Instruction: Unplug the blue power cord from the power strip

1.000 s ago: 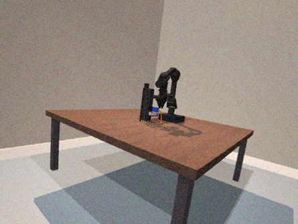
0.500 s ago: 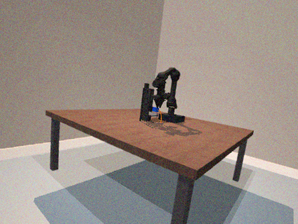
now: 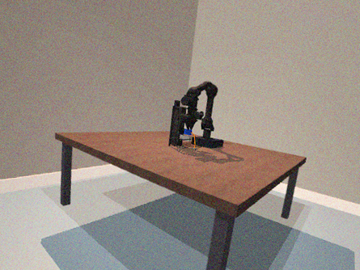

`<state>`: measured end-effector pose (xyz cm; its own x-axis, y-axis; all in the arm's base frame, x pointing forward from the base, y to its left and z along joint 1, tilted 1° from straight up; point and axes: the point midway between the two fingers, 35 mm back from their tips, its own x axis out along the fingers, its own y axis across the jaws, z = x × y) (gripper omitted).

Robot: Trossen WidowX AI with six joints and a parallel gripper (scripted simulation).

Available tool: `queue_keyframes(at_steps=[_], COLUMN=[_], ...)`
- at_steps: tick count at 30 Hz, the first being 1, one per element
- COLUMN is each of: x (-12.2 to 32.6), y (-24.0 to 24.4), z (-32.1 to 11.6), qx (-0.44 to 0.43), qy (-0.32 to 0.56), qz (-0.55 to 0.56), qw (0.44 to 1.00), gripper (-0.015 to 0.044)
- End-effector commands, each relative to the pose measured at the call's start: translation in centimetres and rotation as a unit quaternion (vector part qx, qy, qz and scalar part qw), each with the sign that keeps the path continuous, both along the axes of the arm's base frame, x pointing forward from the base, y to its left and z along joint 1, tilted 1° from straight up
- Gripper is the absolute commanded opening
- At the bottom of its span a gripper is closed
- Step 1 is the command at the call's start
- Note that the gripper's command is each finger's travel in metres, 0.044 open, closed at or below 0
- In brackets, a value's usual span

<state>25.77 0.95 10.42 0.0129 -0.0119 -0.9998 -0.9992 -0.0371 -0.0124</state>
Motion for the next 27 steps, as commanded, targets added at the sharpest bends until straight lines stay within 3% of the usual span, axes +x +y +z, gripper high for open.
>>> queue_keyframes(at_steps=[1, 8, 12, 20, 27], x=[0.00, 0.00, 0.03, 0.03, 0.10], y=[-0.06, -0.06, -0.07, -0.07, 0.64], z=[-0.38, -1.11, -0.83, -0.83, -0.83], qx=[0.001, 0.001, 0.000, 0.000, 0.000], qy=[0.000, 0.000, 0.000, 0.000, 0.000], qz=[0.002, 0.002, 0.000, 0.000, 0.000], qw=[1.000, 1.000, 1.000, 1.000, 1.000], gripper=[0.0160, 0.0160, 0.0055, 0.0002, 0.0000])
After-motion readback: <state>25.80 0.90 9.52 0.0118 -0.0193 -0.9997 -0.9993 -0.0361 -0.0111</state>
